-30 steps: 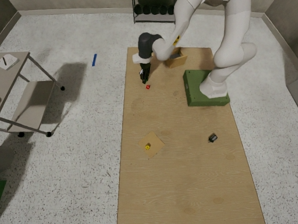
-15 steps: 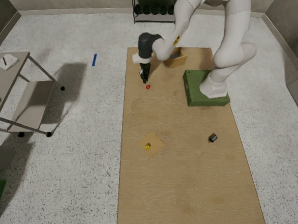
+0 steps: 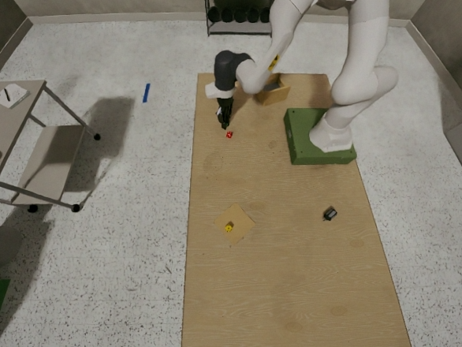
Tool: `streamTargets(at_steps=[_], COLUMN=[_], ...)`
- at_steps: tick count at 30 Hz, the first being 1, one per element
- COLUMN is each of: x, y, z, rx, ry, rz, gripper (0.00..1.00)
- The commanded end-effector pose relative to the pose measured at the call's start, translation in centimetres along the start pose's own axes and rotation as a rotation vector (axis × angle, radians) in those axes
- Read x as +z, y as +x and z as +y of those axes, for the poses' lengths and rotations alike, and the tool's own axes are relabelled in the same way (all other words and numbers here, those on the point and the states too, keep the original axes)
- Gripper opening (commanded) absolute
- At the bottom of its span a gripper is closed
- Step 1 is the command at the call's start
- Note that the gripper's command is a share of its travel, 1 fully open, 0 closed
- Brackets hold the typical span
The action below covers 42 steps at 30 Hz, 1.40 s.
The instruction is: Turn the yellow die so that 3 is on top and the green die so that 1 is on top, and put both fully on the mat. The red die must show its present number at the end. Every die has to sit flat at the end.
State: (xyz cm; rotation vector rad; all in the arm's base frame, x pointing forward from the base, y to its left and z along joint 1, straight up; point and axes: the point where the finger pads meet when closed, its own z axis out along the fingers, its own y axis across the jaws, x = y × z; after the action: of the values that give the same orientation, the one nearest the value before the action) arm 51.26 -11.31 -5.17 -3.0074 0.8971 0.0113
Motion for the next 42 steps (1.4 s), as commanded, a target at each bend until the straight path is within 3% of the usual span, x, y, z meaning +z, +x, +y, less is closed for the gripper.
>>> streamTargets(at_steps=[1,12,18,20,25,29,42], x=[0.0,-0.6,-4.1,-4.1,-7.8,-9.6,-10.0], y=[0.2,0.2,0.1,0.1,0.1,0.1,0.1], z=[0.0,0.0,0.0,0.0,0.0,0.0,0.0], rx=[0.005,0.005,0.005,0.005,0.005,0.005,0.005], ry=[0.000,0.000,0.000,0.000,0.000,0.000,0.000], rz=[0.004,0.004,0.004,0.004,0.004,0.004,0.004], gripper=[0.21,0.21,0.21,0.21,0.21,0.21,0.21])
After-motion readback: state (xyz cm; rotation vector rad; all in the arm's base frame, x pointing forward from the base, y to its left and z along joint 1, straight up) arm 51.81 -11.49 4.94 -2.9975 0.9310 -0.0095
